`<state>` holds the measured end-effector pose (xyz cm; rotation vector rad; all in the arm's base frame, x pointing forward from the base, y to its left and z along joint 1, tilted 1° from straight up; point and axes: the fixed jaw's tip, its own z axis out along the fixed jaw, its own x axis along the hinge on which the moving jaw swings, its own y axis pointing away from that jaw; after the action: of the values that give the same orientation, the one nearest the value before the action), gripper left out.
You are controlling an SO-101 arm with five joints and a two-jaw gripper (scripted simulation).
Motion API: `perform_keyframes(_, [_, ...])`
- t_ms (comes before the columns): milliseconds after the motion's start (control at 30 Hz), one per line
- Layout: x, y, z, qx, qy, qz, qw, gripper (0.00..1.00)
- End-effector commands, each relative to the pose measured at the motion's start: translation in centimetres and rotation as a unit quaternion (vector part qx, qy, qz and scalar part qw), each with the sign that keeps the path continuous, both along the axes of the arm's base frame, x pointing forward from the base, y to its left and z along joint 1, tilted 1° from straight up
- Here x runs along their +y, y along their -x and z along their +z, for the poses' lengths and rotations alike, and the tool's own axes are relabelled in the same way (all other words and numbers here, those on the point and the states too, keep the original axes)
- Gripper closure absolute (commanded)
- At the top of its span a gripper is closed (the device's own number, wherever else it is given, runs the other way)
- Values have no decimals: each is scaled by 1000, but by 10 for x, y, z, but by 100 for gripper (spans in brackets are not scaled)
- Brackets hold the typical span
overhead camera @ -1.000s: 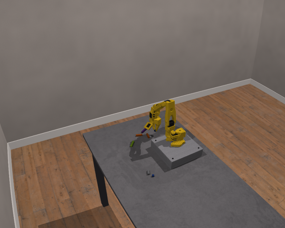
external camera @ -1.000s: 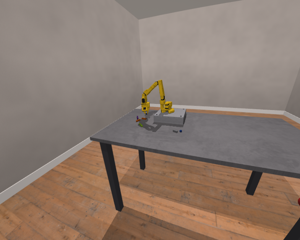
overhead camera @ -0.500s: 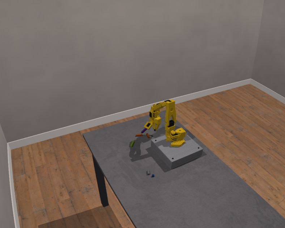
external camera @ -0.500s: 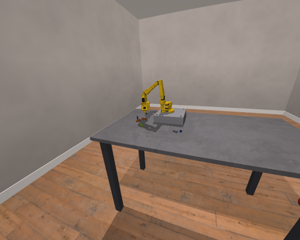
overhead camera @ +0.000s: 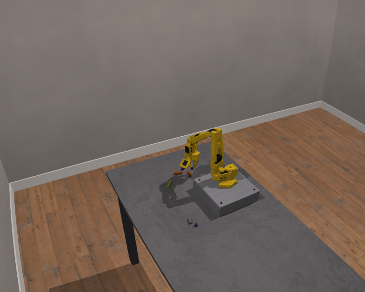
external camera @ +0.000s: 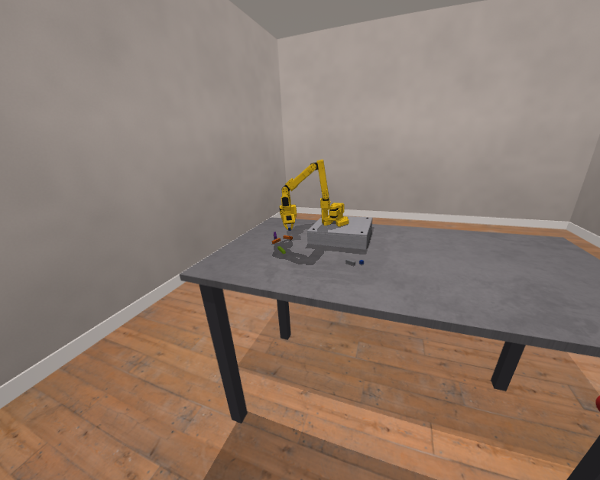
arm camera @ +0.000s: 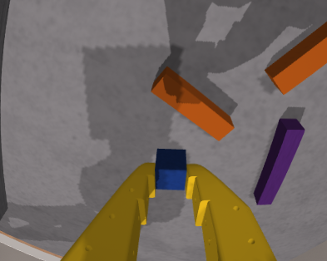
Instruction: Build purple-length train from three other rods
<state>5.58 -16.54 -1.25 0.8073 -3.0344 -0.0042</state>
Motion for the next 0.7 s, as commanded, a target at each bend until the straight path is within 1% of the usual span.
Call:
perform_keyframes(0, [6,-22,-1,1,-4,48,999,100])
perform_keyframes(133, [18,-46,-2,2,-4,113,994,100])
perform_keyframes(233, [30,-65,-3,2,-5,164,986,100])
perform_keyframes(300, [30,-65,-3,2,-5,164,986,100])
perform_keyframes(500, [62,-96,-5,4,-5,265,964,100])
perform_keyframes(667, [90,-115,-7,5,-5,338,941,100])
